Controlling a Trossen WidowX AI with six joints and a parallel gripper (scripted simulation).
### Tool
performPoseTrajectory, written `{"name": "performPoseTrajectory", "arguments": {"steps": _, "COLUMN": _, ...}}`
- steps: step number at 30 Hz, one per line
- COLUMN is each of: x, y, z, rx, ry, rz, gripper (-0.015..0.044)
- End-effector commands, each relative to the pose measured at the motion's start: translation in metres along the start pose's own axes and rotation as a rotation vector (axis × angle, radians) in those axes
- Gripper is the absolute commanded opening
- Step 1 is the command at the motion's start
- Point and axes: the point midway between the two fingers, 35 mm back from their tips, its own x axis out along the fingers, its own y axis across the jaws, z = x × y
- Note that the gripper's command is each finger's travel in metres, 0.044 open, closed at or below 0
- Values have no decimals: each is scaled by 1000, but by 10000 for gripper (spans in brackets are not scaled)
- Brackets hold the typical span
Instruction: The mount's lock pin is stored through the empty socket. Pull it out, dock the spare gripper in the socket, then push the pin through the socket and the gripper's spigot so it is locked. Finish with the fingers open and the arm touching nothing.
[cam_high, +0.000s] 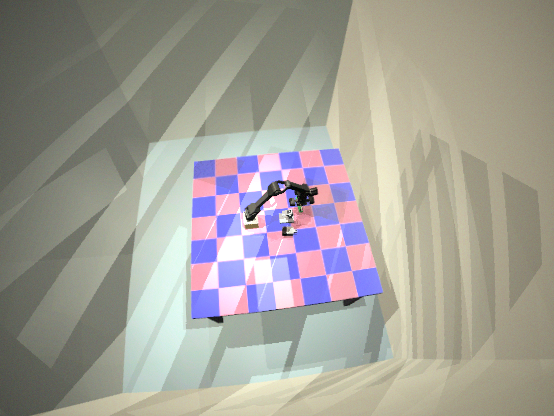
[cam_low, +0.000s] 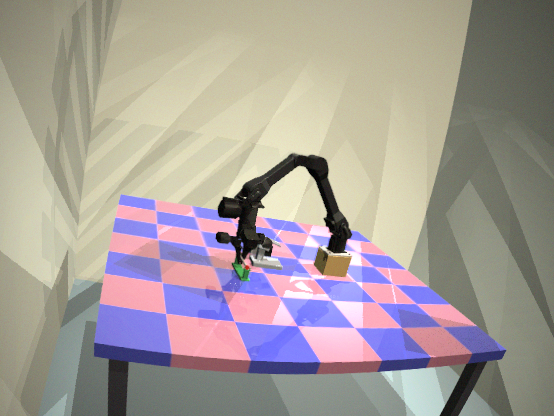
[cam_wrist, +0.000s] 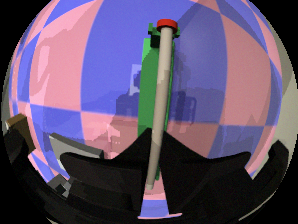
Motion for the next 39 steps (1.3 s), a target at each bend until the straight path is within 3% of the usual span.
{"name": "performPoseTrajectory", "arguments": {"steps": 1, "x": 4, "y": 1, "z": 0, "rx": -4, "ry": 1, "rz": 6, "gripper": 0}}
{"name": "performPoseTrajectory", "arguments": {"steps": 11, "x": 0, "y": 0, "z": 0, "rx": -1, "ry": 0, "rz": 0, "gripper": 0}}
{"name": "performPoseTrajectory", "arguments": {"steps": 28, "x": -13, "y": 2, "z": 1, "rx": -1, "ry": 1, "rz": 7, "gripper": 440}}
{"name": "performPoseTrajectory", "arguments": {"steps": 39, "x": -36, "y": 6, "z": 2, "rx": -4, "ry": 4, "rz": 26, "gripper": 440}}
